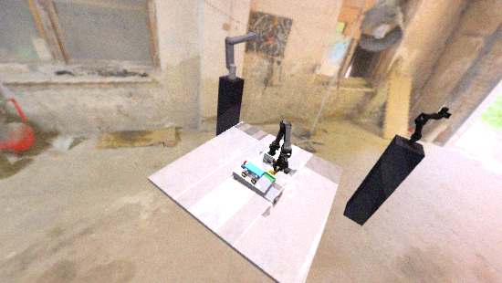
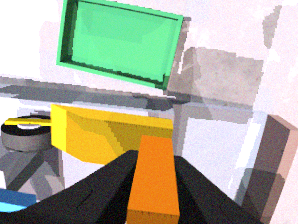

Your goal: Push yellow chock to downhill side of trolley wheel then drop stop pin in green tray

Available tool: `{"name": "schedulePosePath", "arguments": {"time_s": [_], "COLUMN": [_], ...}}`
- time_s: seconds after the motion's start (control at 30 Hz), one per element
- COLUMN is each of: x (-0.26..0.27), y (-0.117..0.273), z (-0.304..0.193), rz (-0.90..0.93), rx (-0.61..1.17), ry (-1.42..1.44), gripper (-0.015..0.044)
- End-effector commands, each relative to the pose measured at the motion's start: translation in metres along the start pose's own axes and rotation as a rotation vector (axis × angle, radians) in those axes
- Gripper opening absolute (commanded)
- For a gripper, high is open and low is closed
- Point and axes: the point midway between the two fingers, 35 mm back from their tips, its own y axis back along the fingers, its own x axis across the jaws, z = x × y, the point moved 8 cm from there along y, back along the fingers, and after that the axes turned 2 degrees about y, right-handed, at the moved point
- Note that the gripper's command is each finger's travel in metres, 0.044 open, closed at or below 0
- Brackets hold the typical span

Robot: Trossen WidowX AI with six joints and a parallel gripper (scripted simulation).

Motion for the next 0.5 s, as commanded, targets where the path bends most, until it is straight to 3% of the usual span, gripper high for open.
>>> {"name": "schedulePosePath", "arguments": {"time_s": [0.0,0.47], "x": [0.000,-0.002], "y": [0.000,-0.006], "z": [0.000,-0.029], "rz": [0.006,0.006], "rx": [-0.001,0.002], "ry": [0.026,0.026], "gripper": [0.0000,0.0000]}}
